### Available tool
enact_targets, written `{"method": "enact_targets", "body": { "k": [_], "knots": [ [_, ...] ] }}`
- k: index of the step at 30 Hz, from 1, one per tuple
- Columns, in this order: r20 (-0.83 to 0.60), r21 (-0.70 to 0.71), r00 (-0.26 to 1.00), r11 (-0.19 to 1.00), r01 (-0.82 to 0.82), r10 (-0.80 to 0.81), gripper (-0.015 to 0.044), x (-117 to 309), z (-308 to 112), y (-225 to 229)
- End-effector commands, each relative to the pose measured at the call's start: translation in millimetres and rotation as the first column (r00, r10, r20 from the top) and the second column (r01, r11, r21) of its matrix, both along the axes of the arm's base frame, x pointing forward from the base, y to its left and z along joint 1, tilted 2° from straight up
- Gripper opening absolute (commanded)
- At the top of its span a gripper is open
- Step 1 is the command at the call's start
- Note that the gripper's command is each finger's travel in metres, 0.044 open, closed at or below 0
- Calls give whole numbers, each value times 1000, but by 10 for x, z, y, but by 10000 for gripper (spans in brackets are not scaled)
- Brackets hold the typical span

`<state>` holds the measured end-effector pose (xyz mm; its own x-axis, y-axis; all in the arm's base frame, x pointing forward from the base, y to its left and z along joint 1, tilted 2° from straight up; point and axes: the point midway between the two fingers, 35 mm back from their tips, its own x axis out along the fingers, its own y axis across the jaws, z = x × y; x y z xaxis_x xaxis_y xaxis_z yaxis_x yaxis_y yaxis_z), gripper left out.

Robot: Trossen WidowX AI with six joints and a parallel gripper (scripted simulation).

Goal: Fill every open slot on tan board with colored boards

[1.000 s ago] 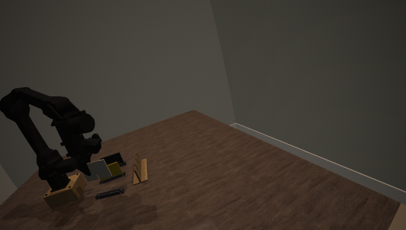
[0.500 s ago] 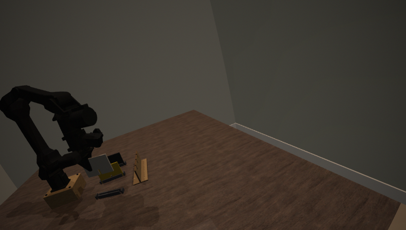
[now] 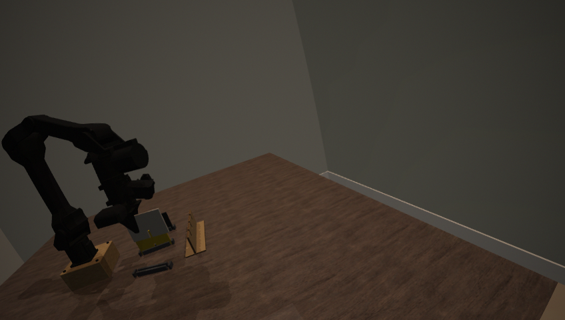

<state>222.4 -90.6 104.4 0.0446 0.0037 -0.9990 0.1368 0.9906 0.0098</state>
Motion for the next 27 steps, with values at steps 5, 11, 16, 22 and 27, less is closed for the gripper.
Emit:
{"method": "enact_targets", "body": {
  "k": [5,11,16,22,27],
  "knots": [
    [15,2,1000,1000,-15,14,0,203,44,39],
    [15,2,999,1000,-30,30,0,344,59,82],
    [15,2,999,999,-43,43,0,463,67,125],
    [15,3,998,998,-59,59,0,604,72,185],
    [15,3,997,997,-72,72,0,721,72,241]
  ]
}}
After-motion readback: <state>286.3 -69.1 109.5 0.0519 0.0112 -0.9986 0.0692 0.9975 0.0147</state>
